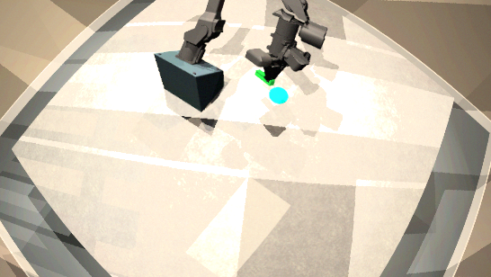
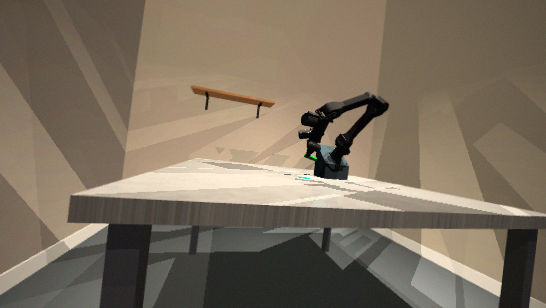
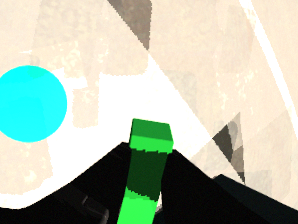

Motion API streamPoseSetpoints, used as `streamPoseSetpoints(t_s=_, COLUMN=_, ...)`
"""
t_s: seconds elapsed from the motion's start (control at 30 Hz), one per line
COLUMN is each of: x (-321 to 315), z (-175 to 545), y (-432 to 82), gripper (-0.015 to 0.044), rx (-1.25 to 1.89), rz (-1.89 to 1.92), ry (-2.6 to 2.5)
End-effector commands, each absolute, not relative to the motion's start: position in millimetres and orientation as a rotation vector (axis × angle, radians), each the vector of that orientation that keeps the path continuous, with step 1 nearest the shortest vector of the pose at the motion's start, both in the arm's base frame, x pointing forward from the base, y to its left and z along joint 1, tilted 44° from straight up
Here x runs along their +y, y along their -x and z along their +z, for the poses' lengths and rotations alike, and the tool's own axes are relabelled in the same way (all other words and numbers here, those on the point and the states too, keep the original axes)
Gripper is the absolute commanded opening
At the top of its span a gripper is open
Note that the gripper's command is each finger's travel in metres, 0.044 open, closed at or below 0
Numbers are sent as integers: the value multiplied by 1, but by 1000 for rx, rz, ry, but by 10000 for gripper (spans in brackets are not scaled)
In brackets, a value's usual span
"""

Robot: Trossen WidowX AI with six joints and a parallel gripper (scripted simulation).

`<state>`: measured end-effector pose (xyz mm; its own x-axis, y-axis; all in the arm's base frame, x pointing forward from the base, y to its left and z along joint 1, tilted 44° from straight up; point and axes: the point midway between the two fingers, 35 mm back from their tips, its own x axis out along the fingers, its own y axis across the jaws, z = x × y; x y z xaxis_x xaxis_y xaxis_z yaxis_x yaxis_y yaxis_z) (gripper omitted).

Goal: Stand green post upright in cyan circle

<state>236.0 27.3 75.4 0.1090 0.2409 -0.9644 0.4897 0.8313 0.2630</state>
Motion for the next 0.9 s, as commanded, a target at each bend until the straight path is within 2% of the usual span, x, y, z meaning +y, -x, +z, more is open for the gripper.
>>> streamPoseSetpoints(t_s=0.0, x=27, z=73, y=-235, gripper=23, rx=1463, rz=-228, ry=-603)
streamPoseSetpoints(t_s=0.87, x=27, z=69, y=-235, gripper=23, rx=1337, rz=-333, ry=-527)
